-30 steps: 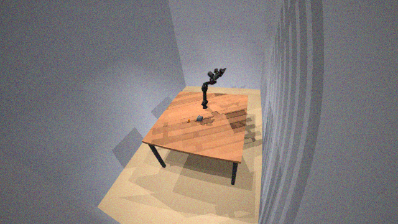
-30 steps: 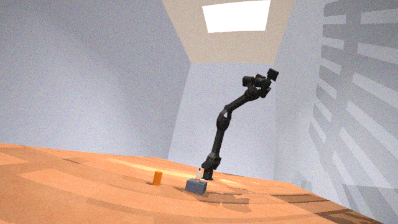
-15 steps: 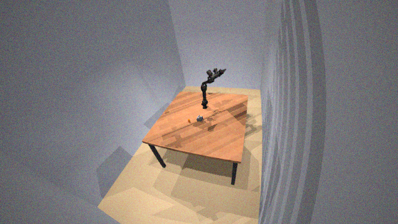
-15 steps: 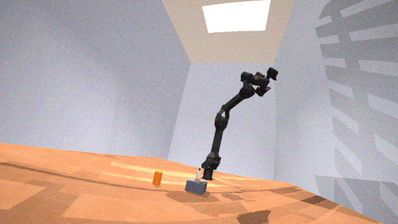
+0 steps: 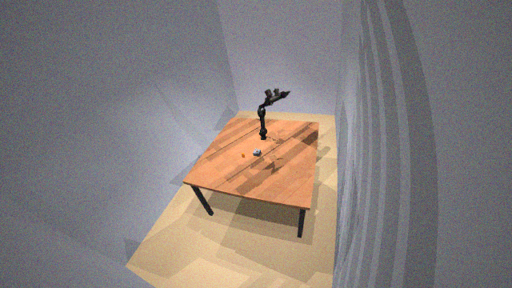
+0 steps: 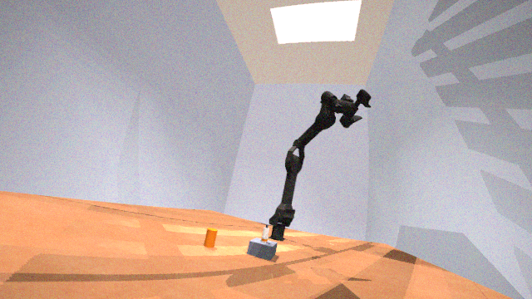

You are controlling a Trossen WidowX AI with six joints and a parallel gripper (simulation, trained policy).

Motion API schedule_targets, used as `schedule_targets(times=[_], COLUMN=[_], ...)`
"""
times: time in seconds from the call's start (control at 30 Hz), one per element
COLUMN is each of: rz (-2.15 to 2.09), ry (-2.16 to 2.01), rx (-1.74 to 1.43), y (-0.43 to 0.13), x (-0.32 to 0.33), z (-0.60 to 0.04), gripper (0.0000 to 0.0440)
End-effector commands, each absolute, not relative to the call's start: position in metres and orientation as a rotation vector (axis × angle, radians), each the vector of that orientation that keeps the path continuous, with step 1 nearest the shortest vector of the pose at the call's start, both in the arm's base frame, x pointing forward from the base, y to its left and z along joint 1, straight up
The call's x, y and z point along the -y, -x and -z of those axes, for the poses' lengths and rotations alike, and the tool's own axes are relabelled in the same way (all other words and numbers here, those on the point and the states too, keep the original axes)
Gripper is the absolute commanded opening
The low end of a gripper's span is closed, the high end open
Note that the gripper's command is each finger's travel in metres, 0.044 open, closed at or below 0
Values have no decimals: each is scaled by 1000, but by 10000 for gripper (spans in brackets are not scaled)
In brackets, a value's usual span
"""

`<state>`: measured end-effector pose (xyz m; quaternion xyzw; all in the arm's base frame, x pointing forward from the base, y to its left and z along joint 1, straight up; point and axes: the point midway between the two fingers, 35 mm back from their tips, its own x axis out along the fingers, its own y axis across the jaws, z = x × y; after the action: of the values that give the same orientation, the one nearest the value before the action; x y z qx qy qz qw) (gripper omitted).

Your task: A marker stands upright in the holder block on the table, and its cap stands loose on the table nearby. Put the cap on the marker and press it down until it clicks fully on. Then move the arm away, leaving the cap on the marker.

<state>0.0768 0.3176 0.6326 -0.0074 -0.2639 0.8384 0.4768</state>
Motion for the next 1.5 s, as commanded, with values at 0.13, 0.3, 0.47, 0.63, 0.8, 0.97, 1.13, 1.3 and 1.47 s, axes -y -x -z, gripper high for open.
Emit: schedule_targets(times=[0.13, 0.3, 0.47, 0.63, 0.8, 0.97, 1.13, 1.3, 1.47], rz=[-2036, -2022, -2006, -1989, -1969, -1947, -1923, -1897, -1869], ry=[42, 52, 60, 67, 72, 76, 78, 79, 79], rx=[567, 506, 447, 388, 330, 273, 217, 162, 108], y=[-85, -92, -100, -108, -116, -125, -134, -144, -153], x=[-314, -312, -310, -308, -306, -303, -300, -297, -293], z=[-626, -619, -612, -605, -597, -588, -579, -570, -561], gripper=[334, 334, 334, 334, 334, 334, 335, 335, 335])
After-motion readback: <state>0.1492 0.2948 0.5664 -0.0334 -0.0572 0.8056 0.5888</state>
